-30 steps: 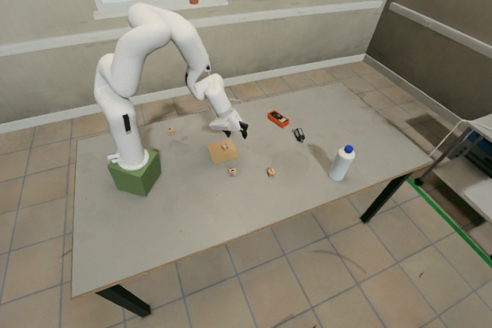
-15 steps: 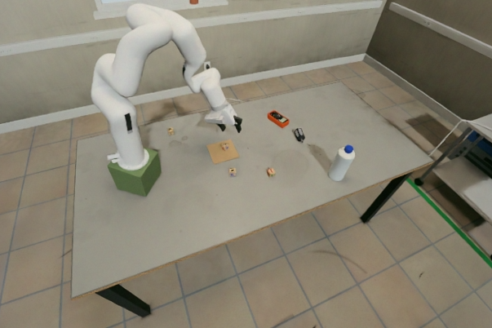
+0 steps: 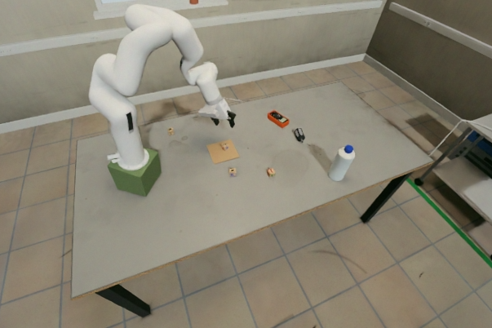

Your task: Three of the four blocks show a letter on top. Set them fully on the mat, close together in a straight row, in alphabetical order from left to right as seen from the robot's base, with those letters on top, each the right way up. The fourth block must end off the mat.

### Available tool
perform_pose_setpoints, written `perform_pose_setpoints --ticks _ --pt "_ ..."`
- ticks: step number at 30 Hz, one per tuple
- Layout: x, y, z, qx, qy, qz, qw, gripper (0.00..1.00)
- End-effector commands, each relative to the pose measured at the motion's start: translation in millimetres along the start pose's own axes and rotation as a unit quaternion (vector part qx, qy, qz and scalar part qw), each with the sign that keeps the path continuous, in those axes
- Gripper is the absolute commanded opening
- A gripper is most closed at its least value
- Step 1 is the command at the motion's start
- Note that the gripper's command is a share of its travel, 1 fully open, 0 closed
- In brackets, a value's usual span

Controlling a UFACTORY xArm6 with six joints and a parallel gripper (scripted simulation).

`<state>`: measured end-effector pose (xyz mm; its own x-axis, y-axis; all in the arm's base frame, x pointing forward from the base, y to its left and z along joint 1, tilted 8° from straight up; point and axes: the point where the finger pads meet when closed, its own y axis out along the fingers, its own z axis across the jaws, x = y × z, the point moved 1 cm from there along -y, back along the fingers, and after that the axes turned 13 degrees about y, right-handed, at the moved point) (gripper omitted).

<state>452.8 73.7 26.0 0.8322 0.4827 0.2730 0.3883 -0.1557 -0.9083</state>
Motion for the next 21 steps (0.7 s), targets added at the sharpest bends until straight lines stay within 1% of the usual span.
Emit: perform_pose_setpoints --ticks 1,7,13,15,16,21 --pt "6 -4.6 30 0.013 0.003 0.012 1.000 1.00" --pt "9 -11.9 79 0.026 0.007 0.022 0.999 1.00" --pt "6 -22.5 135 0.042 0.009 0.038 0.998 1.00" --pt "6 -22.5 135 0.042 0.009 0.038 0.998 1.00" --pt "2 -29.2 165 0.051 0.010 0.047 0.998 1.00" --pt "-9 -40.4 210 0.063 0.009 0.062 0.996 1.00"
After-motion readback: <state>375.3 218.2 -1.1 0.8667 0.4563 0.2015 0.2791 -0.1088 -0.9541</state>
